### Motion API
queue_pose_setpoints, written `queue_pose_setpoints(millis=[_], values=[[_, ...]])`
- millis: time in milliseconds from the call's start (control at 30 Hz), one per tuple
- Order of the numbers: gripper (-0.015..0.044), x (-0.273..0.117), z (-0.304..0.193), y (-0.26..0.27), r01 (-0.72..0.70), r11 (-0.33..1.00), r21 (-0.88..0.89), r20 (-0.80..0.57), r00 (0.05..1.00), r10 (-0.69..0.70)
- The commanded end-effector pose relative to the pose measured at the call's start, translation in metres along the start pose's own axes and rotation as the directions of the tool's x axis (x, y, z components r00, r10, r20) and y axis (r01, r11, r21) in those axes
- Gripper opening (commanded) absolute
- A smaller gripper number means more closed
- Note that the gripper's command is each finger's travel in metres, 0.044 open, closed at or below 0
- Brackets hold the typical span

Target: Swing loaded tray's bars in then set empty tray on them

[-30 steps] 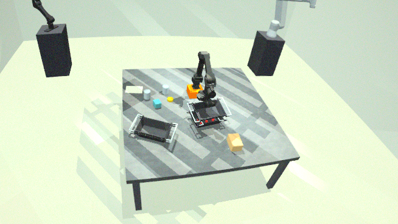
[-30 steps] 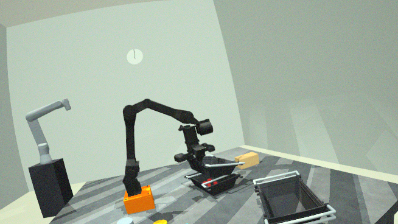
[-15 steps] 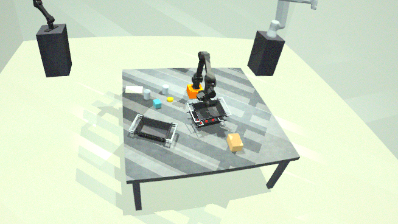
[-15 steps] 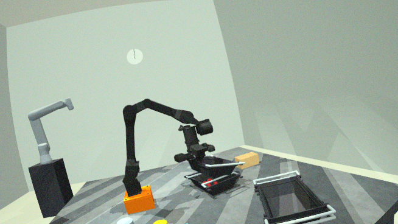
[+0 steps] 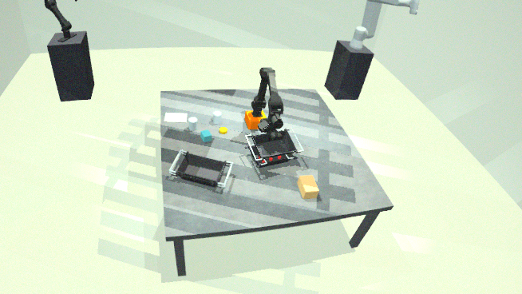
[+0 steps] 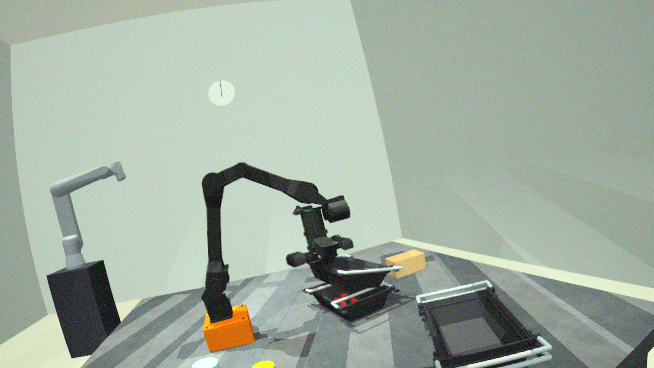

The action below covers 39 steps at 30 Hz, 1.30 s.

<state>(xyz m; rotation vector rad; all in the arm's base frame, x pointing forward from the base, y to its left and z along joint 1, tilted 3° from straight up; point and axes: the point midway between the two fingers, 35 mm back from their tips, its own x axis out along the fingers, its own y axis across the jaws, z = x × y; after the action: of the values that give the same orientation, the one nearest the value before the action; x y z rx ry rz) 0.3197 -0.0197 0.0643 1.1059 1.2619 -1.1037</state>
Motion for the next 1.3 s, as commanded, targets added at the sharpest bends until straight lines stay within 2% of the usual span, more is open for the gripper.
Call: queue_pose_setpoints(millis=[0,1267], values=[[0.0,0.004,0.001,-0.005,0.024,1.0,-0.003,0.002,1.0,-0.024],[0.0,0.011,0.001,-0.008,0.025,1.0,-0.003,0.002,1.0,-0.025]])
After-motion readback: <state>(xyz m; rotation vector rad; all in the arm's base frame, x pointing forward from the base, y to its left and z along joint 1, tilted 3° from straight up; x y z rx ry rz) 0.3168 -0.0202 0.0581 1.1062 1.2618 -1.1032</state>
